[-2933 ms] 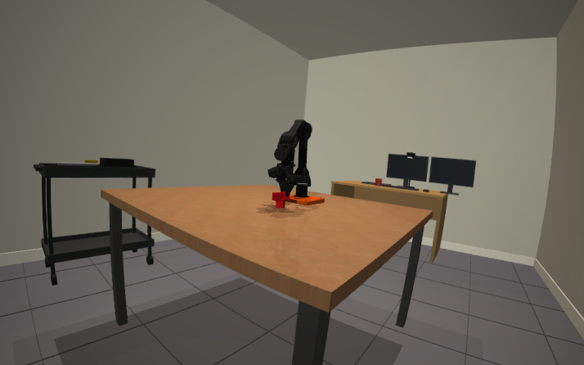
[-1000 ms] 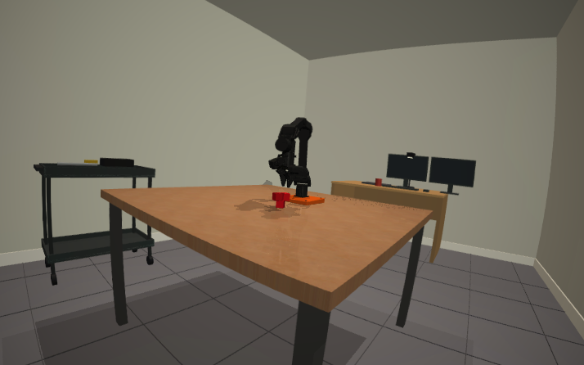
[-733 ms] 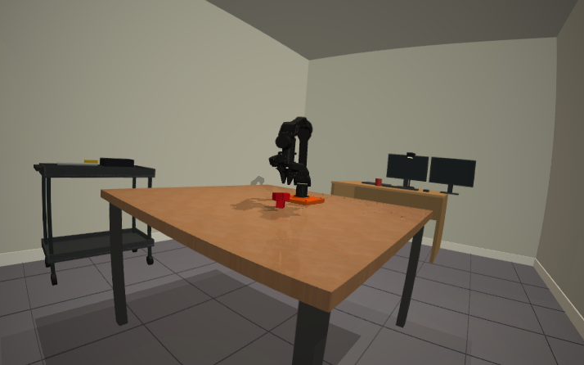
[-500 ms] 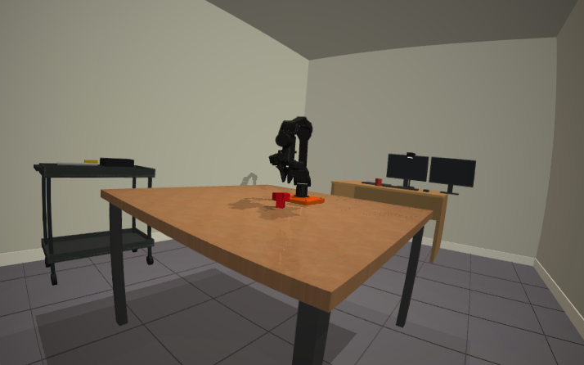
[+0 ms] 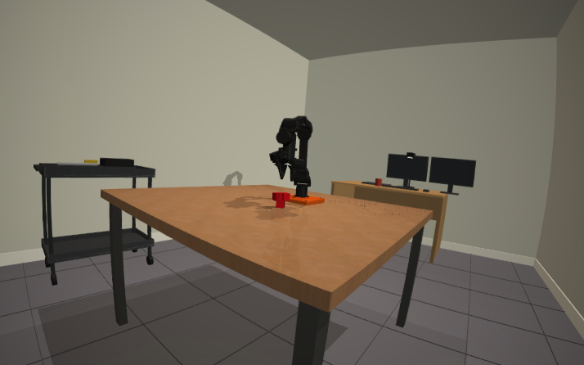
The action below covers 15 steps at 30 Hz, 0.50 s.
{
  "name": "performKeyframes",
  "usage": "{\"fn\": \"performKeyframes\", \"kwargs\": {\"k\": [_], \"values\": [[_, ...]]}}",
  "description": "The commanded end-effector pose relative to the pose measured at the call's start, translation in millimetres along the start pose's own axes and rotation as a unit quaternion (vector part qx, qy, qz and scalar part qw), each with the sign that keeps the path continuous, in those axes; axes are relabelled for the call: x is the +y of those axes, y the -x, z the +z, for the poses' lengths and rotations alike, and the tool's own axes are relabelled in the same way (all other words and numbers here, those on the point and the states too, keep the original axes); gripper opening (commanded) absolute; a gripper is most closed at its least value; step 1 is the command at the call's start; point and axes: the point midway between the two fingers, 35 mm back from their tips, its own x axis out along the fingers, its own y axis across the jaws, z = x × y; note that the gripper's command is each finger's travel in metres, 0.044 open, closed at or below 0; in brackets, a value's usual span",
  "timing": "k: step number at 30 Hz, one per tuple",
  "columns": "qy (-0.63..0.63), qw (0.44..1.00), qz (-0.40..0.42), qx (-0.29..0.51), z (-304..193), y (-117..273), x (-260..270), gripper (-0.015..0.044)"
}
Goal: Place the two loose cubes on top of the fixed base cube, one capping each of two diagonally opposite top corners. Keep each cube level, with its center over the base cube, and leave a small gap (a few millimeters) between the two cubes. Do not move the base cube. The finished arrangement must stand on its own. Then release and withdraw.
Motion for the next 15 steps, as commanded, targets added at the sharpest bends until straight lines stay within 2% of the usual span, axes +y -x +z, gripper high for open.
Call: {"fn": "performKeyframes", "kwargs": {"k": [1, 7, 15], "values": [[0.001, 1.000, 0.000, 0.001, -9, 0, 16, 0.0400], [0.000, 1.000, 0.003, 0.003, -60, 3, 83, 0.0400], [0.000, 1.000, 0.003, 0.003, -67, 3, 89, 0.0400]]}}
